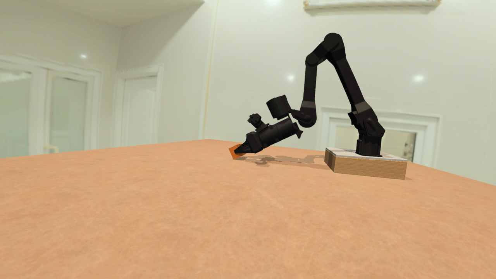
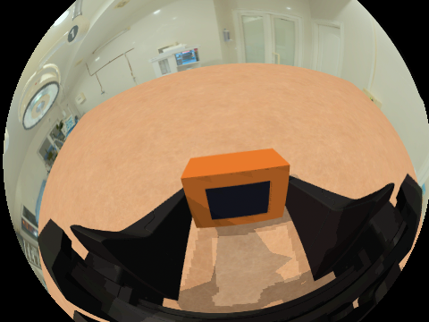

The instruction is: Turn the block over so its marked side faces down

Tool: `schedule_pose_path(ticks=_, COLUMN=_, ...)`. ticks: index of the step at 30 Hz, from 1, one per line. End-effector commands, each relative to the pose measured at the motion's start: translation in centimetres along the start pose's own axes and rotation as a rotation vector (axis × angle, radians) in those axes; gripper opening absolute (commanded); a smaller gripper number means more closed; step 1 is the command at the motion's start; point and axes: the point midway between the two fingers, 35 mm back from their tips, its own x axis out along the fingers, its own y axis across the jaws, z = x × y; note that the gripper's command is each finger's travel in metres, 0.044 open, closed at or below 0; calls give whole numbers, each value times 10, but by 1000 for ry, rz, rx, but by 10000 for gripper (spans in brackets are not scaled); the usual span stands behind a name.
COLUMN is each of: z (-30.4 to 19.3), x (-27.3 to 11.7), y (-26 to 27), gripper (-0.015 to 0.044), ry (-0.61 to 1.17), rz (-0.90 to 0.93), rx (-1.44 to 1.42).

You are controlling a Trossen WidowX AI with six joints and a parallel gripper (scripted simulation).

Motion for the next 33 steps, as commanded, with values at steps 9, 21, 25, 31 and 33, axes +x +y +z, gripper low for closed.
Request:
schedule_pose_path(ticks=9, z=-8, x=-16, y=0, gripper=0, ry=-99, rz=-3, rx=5)
schedule_pose_path(ticks=21, z=-7, x=-17, y=0, gripper=0, ry=-110, rz=-3, rx=5)
schedule_pose_path(ticks=25, z=-7, x=-17, y=0, gripper=26, ry=-110, rz=-3, rx=5)
schedule_pose_path(ticks=31, z=-7, x=-17, y=0, gripper=184, ry=-110, rz=-3, rx=5)
schedule_pose_path(ticks=33, z=-7, x=-17, y=0, gripper=236, ry=-110, rz=-3, rx=5)
